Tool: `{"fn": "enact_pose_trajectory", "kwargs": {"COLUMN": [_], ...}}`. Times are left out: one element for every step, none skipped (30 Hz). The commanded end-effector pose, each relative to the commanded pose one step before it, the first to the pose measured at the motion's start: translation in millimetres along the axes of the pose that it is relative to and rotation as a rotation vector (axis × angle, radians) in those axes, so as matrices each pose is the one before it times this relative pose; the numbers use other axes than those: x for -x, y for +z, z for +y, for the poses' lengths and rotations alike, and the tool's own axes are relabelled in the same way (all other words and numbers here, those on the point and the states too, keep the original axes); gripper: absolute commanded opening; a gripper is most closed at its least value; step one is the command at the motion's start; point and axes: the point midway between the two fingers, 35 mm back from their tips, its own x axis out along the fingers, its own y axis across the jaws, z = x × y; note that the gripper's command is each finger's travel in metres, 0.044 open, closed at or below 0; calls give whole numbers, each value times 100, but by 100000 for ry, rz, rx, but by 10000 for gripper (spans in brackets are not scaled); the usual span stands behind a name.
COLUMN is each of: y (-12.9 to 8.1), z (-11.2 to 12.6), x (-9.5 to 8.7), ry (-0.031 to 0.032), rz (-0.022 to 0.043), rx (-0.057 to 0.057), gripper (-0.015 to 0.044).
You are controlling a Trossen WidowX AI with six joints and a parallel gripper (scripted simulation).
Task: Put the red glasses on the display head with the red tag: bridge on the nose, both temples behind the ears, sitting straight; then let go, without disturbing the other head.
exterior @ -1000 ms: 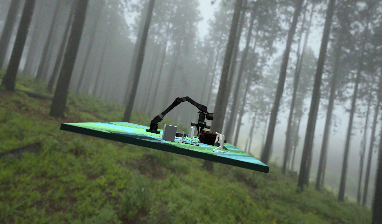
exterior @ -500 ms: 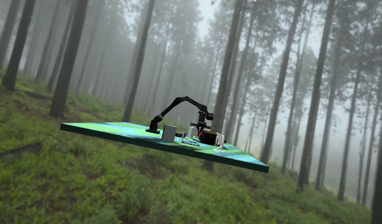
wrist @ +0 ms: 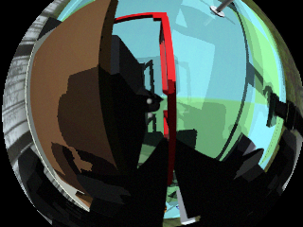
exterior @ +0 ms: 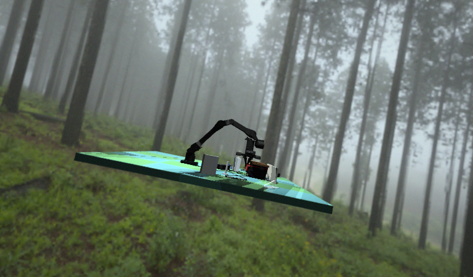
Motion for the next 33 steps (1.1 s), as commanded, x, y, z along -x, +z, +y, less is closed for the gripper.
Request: {"fn": "enact_pose_trajectory", "kwargs": {"y": [56, 0, 0, 0, 0, 0, 0, 0, 0, 0, 0, 0, 0, 0, 0, 0, -54, 0, 0, 0, 0, 0, 0, 0, 0, 0, 0, 0, 8, 18, 22, 29, 35], "z": [-106, 0, 0, 0, 0, 0, 0, 0, 0, 0, 0, 0, 0, 0, 0, 0, 104, 0, 0, 0, 0, 0, 0, 0, 0, 0, 0, 0, -2, -9, -20, -40, -72], "x": [-161, 0, 0, 0, 0, 0, 0, 0, 0, 0, 0, 0, 0, 0, 0, 0, 160, 0, 0, 0, 0, 0, 0, 0, 0, 0, 0, 0, 177, 380, 472, 607, 757], "ry": [-458, 0, 0, 0, 0, 0, 0, 0, 0, 0, 0, 0, 0, 0, 0, 0, 451, 0, 0, 0, 0, 0, 0, 0, 0, 0, 0, 0, -87, -188, -234, -301, -377], "rz": [-296, 0, 0, 0, 0, 0, 0, 0, 0, 0, 0, 0, 0, 0, 0, 0, 295, 0, 0, 0, 0, 0, 0, 0, 0, 0, 0, 0, 25, 54, 68, 88, 111], "rx": [351, 0, 0, 0, 0, 0, 0, 0, 0, 0, 0, 0, 0, 0, 0, 0, -349, 0, 0, 0, 0, 0, 0, 0, 0, 0, 0, 0, 20, 42, 52, 66, 82], "gripper": [0, 0, 0, 0, 0, 0, 0, 0, 0, 0, 0, 0, 0, 0, 0, 0, 26, 53, 79, 105, 107, 107, 107, 107, 107, 107, 107, 107, 107, 107, 107, 107, 107]}}
